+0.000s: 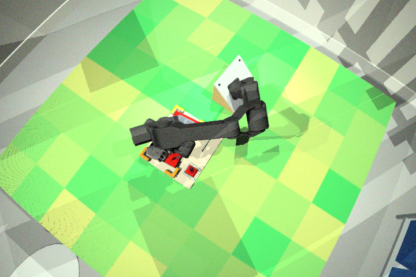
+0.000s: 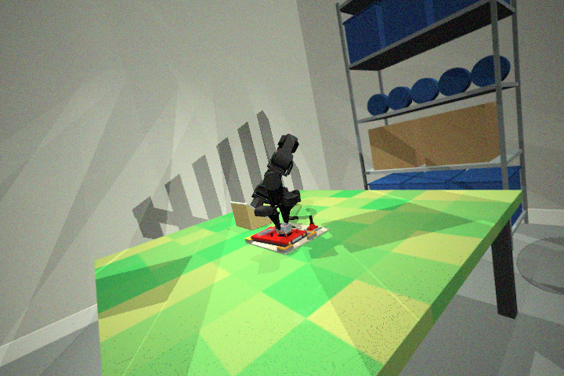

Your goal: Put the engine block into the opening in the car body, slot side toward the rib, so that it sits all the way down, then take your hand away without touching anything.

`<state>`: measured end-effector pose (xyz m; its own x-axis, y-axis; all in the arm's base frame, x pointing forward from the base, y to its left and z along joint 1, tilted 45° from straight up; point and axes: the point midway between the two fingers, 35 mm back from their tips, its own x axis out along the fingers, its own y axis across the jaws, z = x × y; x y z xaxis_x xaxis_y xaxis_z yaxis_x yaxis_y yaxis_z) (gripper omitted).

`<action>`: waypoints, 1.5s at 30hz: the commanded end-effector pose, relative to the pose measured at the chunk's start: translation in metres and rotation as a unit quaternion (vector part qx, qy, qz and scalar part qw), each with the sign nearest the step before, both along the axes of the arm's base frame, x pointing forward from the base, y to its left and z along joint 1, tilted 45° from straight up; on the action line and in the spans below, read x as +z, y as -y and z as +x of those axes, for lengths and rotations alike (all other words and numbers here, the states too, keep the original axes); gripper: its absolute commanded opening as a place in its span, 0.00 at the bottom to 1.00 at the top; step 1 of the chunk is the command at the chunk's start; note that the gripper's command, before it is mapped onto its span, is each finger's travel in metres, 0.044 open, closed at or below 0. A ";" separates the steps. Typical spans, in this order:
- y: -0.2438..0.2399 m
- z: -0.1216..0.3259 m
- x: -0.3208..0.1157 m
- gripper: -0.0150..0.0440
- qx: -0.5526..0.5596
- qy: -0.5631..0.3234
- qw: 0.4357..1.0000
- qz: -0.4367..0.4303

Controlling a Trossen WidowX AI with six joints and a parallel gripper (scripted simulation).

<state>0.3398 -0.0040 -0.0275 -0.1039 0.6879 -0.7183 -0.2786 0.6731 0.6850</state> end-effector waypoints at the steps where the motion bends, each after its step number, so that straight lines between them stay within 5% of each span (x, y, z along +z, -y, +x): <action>1: -0.001 0.000 -0.001 0.52 -0.002 -0.002 1.000 0.001; 37: -0.010 -0.002 -0.010 0.52 -0.002 -0.002 1.000 0.002; 45: -0.009 -0.002 -0.010 0.88 0.000 0.000 1.000 0.000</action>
